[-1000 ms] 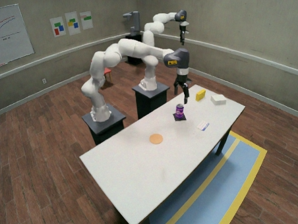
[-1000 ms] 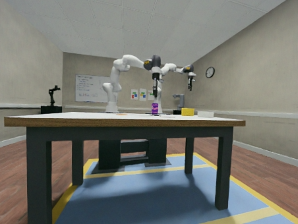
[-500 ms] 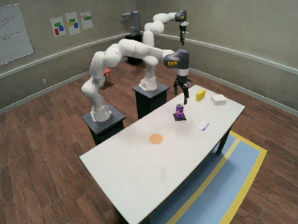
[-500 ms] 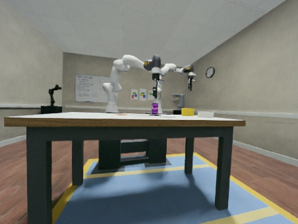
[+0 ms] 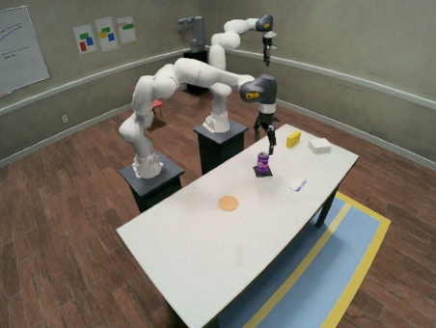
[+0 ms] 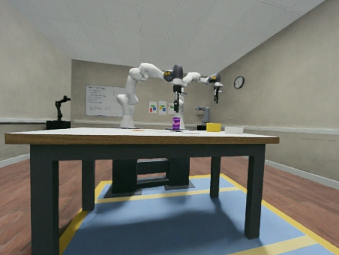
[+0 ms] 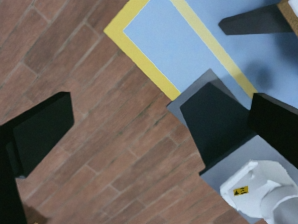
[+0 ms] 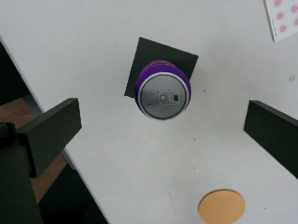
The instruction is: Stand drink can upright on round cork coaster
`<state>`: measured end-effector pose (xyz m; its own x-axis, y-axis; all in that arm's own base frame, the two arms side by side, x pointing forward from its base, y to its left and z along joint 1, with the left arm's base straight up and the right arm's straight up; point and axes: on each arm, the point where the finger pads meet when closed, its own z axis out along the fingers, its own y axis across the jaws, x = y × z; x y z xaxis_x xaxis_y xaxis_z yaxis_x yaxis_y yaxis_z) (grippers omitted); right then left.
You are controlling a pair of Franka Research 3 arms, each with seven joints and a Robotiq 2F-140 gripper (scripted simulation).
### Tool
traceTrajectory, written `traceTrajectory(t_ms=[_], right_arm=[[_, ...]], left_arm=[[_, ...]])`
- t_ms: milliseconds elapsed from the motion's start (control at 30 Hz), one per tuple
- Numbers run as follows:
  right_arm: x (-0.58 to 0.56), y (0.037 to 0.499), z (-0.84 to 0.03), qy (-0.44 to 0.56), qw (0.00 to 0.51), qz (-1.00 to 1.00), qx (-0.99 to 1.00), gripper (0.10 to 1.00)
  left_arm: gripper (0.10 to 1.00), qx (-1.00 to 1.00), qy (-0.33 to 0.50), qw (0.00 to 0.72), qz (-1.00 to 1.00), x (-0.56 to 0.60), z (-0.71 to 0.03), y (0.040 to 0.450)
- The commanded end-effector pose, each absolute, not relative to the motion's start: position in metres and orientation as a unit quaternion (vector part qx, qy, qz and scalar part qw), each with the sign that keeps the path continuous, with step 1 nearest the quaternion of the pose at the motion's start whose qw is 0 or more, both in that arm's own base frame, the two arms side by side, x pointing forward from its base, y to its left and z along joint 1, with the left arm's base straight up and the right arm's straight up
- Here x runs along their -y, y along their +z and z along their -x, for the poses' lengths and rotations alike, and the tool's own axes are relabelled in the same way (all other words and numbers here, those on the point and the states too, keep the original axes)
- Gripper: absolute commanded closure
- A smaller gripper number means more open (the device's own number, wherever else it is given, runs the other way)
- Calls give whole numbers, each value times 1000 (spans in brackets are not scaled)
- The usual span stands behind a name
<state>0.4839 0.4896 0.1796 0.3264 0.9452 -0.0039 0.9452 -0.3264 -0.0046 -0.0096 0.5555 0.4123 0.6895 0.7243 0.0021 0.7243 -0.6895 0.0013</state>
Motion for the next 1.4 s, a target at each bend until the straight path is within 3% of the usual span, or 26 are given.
traceTrajectory(t_ms=[0, 1367], right_arm=[[-490, 173, -486, 0, 0, 814, 581, 98], [-490, 119, -486, 0, 0, 814, 581, 98]], left_arm=[[98, -392, 0, 0, -920, -554, 12, 413], [98, -392, 0, 0, -920, -554, 12, 413]])
